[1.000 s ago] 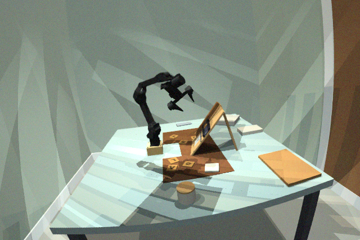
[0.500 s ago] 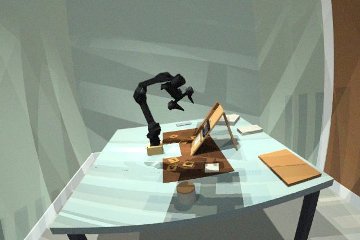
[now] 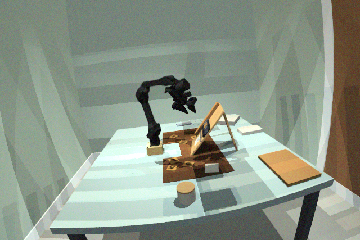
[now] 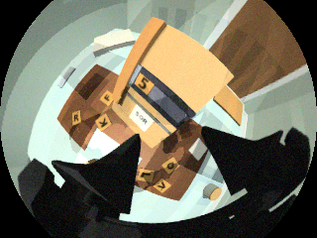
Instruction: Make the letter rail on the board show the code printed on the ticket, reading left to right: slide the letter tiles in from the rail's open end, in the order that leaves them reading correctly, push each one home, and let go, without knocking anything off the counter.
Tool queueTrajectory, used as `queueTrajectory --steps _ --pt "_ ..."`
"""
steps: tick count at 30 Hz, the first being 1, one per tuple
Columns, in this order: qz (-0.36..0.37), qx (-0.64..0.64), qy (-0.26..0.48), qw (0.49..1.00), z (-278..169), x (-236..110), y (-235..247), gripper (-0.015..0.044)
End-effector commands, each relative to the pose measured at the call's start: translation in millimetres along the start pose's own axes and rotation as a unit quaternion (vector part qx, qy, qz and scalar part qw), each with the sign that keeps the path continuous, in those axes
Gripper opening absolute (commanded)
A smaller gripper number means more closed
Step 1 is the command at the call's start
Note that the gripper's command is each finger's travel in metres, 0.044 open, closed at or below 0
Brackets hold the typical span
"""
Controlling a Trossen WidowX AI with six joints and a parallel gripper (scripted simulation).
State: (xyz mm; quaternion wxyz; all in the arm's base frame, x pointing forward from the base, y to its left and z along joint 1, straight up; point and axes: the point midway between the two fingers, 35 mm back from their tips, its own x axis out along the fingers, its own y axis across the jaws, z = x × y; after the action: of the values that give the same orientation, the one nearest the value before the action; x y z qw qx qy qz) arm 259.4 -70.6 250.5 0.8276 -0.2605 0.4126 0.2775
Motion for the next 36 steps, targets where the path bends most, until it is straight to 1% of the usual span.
queueTrajectory --steps 1,9,17,26,36 --pt "-0.023 0.446 0.070 0.892 -50 38 -26 0.0340" --pt "-0.047 0.608 0.088 0.788 -69 50 -34 0.0340" --pt "-0.080 0.746 0.101 0.653 -91 64 -41 0.0340" --pt "-0.120 0.864 0.104 0.477 -114 78 -46 0.0340" --pt "-0.167 0.947 0.093 0.259 -138 93 -49 0.0340"
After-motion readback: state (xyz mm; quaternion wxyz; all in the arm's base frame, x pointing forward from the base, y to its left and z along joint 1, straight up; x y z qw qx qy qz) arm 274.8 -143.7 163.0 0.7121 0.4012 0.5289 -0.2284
